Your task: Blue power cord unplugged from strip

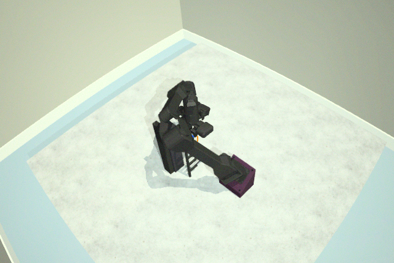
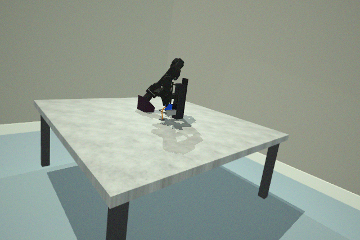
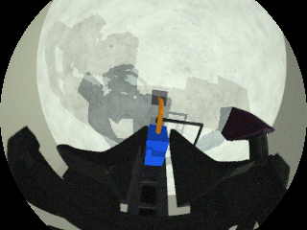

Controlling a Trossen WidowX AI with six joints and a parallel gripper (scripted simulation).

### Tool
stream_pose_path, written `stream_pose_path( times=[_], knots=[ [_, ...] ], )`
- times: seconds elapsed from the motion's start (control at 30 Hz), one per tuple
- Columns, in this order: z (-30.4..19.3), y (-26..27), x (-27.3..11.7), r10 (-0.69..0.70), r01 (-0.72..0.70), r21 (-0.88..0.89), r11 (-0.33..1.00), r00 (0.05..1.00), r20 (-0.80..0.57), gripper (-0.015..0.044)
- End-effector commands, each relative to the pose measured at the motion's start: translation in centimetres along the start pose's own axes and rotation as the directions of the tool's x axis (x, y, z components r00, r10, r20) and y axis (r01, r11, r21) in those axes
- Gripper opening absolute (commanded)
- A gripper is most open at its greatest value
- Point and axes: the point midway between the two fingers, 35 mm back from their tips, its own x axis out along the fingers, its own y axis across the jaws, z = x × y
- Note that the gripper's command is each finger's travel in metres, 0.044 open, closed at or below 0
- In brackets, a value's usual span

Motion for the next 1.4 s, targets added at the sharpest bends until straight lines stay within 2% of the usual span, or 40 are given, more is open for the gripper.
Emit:
stream_pose_path(
  times=[0.0,0.3,0.33,0.5,1.37],
  knots=[
    [1.9,0.0,-0.6,0.005,-0.005,-0.002,1.000,0.999,0.046,0.0000],
    [3.3,-0.3,-0.9,0.006,-0.006,-0.001,1.000,0.999,0.046,0.0000],
    [1.7,-0.1,-0.1,-0.008,0.009,-0.019,1.000,1.000,0.027,0.0026],
    [1.7,-0.1,-0.1,-0.008,0.009,-0.019,1.000,1.000,0.027,0.0157],
    [0.4,-0.1,-1.1,0.006,-0.006,0.000,1.000,0.999,0.041,0.0160]
  ],
)
